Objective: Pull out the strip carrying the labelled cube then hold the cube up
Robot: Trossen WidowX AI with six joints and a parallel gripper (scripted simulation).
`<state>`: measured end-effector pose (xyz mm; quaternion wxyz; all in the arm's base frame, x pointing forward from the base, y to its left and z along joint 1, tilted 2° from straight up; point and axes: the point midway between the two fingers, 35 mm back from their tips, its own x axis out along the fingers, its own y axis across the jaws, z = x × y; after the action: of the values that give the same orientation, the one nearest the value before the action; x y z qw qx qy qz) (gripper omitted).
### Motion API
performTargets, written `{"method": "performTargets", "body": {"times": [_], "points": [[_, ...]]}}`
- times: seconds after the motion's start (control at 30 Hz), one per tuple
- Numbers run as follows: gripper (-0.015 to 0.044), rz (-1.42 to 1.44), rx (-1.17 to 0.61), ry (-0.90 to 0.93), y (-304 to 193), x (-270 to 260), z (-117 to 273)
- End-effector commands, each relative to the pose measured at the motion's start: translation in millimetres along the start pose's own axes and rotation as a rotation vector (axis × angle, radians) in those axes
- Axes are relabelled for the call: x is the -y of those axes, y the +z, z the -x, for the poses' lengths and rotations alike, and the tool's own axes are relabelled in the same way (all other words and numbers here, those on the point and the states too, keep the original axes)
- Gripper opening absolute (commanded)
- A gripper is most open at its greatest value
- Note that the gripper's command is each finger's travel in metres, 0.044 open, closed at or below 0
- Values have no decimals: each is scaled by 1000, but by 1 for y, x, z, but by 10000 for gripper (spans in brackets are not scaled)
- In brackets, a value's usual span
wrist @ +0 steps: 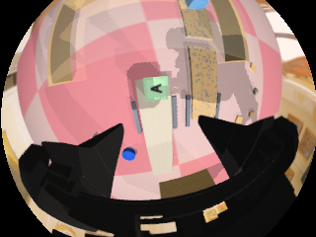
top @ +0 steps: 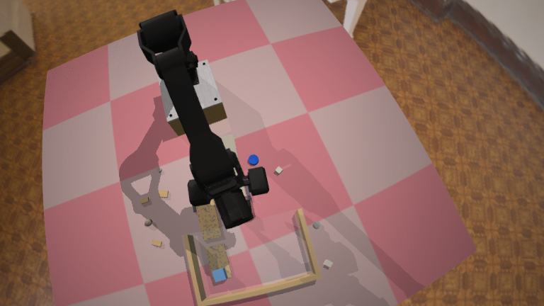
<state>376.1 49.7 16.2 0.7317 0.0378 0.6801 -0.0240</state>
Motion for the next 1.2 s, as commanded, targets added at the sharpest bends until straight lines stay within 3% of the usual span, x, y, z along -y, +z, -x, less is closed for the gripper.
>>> {"method": "performTargets", "body": {"times": [0.0,0.2,0.47,1.17], "points": [[440,3,0,3,15,0,2],[440,3,2,3,36,-1,4],[250,3,2,3,36,-1,-6],[250,3,2,3,36,-2,-40]]}}
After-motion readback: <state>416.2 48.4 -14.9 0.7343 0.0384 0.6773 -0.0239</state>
